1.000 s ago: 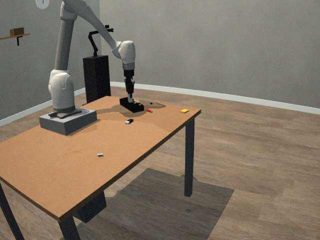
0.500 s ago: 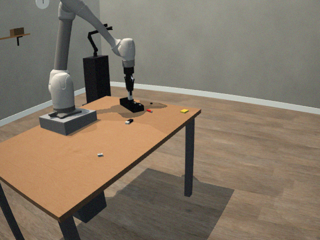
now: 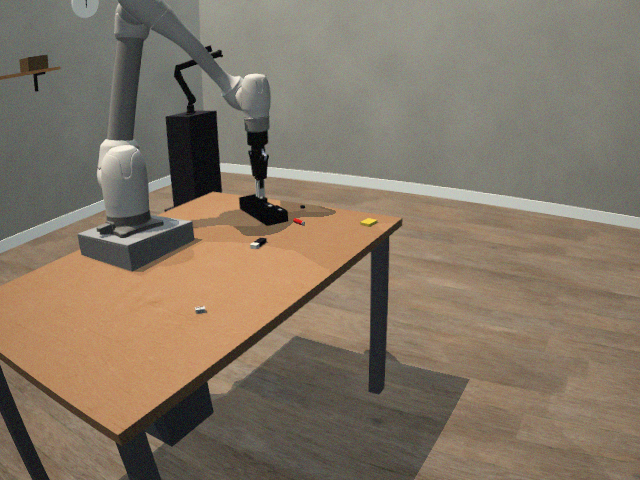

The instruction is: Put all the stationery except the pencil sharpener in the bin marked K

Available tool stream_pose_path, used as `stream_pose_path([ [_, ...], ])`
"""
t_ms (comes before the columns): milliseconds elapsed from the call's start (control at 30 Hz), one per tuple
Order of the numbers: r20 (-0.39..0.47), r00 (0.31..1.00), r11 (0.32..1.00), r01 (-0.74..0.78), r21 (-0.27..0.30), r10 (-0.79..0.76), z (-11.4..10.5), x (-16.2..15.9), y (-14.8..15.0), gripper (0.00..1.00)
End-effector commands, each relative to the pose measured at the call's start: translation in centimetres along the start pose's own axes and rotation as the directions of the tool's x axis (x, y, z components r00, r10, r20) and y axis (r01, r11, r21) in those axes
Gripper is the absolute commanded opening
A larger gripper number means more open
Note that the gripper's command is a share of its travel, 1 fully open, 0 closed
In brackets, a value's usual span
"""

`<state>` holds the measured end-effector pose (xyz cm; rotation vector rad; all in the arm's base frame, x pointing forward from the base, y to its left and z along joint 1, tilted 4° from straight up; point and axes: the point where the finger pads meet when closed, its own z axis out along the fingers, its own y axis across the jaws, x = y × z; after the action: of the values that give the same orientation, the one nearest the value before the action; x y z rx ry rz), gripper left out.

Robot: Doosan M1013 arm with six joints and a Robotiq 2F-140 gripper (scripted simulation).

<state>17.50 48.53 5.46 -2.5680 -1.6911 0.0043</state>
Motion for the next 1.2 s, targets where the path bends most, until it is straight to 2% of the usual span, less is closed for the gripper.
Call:
stream_pose_path([
  [0, -0.007, 1.000, 1.000, -0.002, -0.002, 0.002, -0.5, 0.5, 0.2, 0.15],
  [700, -0.007, 1.000, 1.000, -0.002, -0.002, 0.002, -0.5, 0.5, 0.2, 0.15],
  [1167, -0.007, 1.000, 1.000, -0.002, -0.002, 0.002, -0.4, 0.4, -6.8, 0.15],
])
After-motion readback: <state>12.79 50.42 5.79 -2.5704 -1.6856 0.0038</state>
